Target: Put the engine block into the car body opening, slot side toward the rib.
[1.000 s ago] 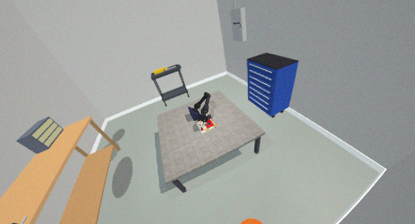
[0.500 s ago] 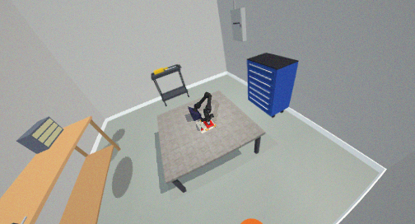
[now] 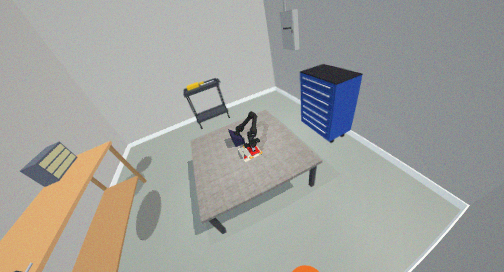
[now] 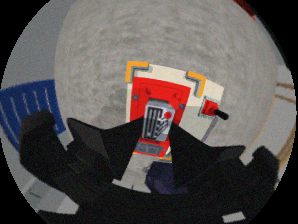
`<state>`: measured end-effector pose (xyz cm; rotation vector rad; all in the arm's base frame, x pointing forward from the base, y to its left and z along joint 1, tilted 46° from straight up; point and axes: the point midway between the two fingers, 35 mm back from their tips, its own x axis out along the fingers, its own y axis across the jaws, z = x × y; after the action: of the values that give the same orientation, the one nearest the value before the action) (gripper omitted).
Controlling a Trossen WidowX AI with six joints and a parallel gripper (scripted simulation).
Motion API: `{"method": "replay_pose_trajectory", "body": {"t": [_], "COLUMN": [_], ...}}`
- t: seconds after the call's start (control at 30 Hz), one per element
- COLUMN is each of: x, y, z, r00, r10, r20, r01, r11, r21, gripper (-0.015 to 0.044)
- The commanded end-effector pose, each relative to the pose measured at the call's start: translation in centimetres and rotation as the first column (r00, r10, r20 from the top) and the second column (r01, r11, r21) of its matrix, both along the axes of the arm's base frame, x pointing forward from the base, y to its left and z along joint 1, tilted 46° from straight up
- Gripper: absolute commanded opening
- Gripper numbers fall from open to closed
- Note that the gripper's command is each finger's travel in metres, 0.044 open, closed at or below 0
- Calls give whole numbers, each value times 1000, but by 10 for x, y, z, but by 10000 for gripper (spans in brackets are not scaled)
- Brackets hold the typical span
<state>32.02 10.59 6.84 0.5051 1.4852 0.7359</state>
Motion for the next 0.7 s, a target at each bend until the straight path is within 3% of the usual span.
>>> {"method": "replay_pose_trajectory", "body": {"t": [0.0, 0.67], "x": [0, 0], "y": [0, 1], "z": [1, 1], "r00": [1000, 999], "r10": [-13, -33], "r20": [-11, -30], "r01": [13, 33], "r11": [1000, 999], "r21": [2, 0], "gripper": [158, 158]}}
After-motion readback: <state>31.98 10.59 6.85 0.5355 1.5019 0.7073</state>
